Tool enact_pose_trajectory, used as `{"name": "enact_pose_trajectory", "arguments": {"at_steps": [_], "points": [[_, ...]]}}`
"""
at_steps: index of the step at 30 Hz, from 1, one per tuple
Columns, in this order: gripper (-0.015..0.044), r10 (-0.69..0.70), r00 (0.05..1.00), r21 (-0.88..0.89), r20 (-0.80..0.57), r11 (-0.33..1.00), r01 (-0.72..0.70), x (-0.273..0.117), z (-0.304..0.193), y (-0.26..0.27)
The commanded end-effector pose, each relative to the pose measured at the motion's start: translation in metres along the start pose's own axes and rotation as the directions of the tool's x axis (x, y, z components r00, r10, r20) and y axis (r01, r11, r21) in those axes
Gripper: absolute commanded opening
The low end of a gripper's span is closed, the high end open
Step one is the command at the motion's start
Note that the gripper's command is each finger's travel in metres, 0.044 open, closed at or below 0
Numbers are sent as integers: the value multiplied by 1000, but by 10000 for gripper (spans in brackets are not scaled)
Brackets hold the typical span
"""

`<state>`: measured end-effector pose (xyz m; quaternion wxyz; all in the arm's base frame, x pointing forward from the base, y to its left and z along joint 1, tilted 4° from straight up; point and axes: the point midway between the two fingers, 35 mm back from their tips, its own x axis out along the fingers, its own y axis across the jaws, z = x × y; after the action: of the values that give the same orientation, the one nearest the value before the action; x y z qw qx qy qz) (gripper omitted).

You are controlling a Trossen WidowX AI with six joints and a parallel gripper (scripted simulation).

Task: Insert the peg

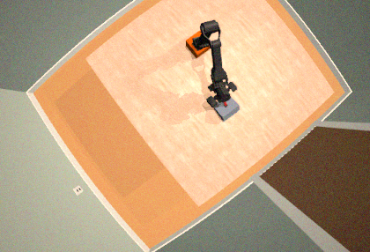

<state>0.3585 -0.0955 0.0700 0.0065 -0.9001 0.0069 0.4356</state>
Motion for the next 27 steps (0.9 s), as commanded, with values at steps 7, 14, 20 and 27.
{"name": "enact_pose_trajectory", "arguments": {"at_steps": [7, 14, 20, 27], "points": [[0, 0, 1000, 0, 1, 1000, 0, 3, 0, 0], [0, 0, 1000, 0, 1, 1000, 0, 7, 0, 0], [0, 0, 1000, 0, 1, 1000, 0, 12, -1, 0], [0, 0, 1000, 0, 0, 1000, 0, 16, -1, 0]]}}
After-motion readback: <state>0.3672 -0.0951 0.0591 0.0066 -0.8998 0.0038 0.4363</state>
